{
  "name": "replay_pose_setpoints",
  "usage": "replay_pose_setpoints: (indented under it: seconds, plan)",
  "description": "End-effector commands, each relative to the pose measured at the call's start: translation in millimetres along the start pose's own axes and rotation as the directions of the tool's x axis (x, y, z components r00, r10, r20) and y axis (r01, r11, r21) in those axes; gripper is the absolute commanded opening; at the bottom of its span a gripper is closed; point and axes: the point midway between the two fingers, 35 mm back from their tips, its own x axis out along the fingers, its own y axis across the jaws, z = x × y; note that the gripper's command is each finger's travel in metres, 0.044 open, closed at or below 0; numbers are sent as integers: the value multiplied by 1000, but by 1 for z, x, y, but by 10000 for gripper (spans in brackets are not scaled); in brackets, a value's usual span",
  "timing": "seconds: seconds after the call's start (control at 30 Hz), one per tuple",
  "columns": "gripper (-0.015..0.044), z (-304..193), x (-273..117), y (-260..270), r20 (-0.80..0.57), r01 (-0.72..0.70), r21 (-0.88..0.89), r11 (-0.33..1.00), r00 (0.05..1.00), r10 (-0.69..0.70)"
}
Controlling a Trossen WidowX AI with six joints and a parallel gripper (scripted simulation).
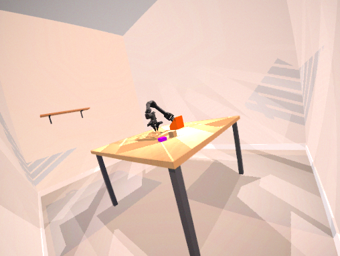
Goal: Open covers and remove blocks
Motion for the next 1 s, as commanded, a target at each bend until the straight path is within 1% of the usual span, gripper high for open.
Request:
replay_pose_setpoints:
  seconds: [0.0,0.07,0.23,0.67,0.97]
  plan:
    - [144,2,-25,-1,16,-2,10,1000,1000,2]
    - [144,2,-32,-2,15,-1,9,1000,1000,1]
    - [144,2,-32,-2,15,-1,9,1000,1000,1]
    - [144,3,1,-3,15,1,10,1000,1000,-1]
    - [144,2,2,-2,15,1,10,1000,1000,-1]
